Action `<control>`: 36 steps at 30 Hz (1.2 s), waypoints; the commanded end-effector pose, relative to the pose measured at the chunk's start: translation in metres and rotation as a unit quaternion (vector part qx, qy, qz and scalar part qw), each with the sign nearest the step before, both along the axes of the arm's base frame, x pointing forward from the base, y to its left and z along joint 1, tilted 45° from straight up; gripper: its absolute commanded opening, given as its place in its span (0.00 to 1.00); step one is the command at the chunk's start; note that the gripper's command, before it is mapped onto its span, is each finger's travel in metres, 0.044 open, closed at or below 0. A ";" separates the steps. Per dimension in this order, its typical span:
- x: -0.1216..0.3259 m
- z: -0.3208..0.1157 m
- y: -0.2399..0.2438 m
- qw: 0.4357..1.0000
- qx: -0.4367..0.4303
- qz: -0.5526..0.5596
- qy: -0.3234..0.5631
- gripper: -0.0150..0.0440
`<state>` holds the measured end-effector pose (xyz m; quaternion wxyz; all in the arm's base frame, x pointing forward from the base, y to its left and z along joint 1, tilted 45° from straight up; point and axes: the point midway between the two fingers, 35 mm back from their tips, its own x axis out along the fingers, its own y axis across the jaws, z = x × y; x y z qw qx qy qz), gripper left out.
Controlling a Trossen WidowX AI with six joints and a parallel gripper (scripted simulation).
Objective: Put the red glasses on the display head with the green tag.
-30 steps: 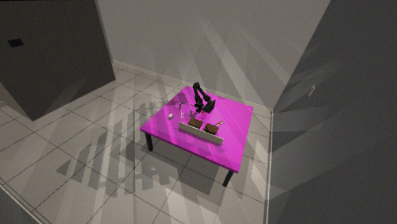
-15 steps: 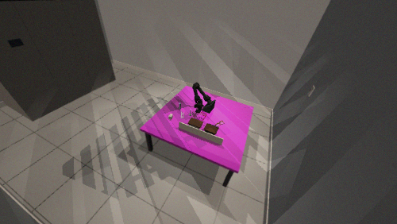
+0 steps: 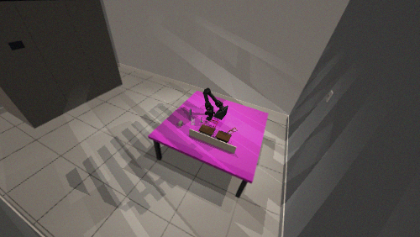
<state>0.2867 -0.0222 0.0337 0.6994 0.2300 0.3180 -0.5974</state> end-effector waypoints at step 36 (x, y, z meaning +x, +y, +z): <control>0.061 -0.004 0.010 1.000 -0.003 0.002 0.001 0.25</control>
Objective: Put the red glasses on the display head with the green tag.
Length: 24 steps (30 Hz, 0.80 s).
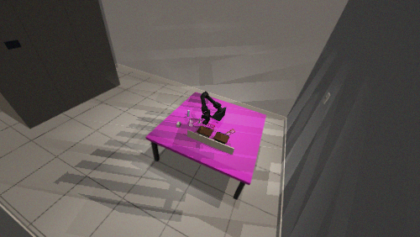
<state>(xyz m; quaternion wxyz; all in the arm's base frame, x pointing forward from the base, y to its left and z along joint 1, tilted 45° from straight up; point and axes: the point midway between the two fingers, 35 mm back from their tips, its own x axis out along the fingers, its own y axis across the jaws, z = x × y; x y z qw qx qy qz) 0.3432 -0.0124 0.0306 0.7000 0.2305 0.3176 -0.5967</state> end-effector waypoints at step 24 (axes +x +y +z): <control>0.042 -0.003 0.006 1.000 -0.003 0.002 0.001 0.25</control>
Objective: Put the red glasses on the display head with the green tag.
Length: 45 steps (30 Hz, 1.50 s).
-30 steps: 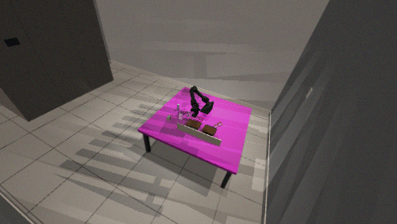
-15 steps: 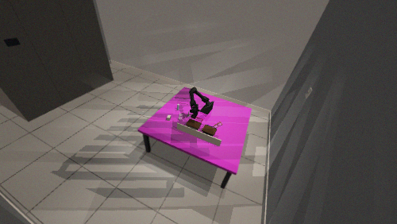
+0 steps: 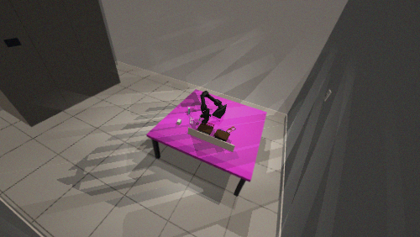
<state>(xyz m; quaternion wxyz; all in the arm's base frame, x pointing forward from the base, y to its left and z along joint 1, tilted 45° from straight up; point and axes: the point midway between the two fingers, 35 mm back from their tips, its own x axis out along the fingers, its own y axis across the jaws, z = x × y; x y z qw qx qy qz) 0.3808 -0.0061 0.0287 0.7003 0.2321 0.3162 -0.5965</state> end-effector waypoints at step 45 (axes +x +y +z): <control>0.032 -0.007 0.000 1.000 -0.003 0.002 0.002 0.25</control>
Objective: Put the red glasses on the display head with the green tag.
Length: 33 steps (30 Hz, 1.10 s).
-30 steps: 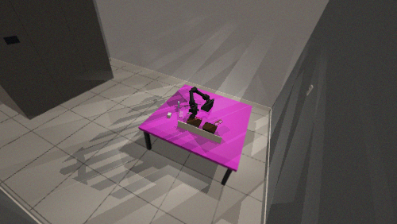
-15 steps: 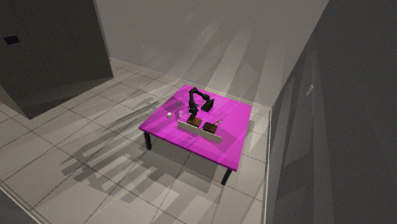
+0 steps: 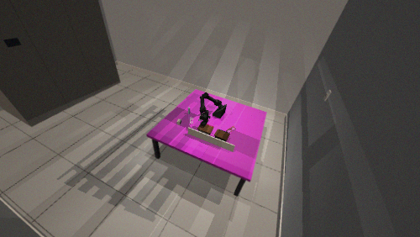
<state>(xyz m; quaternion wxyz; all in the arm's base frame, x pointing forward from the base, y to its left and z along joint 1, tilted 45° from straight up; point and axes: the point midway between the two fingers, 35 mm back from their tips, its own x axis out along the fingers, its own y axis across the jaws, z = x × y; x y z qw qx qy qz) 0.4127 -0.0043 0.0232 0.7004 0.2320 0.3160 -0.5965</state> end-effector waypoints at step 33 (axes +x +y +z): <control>-0.041 0.027 0.024 1.000 -0.009 -0.002 0.003 0.44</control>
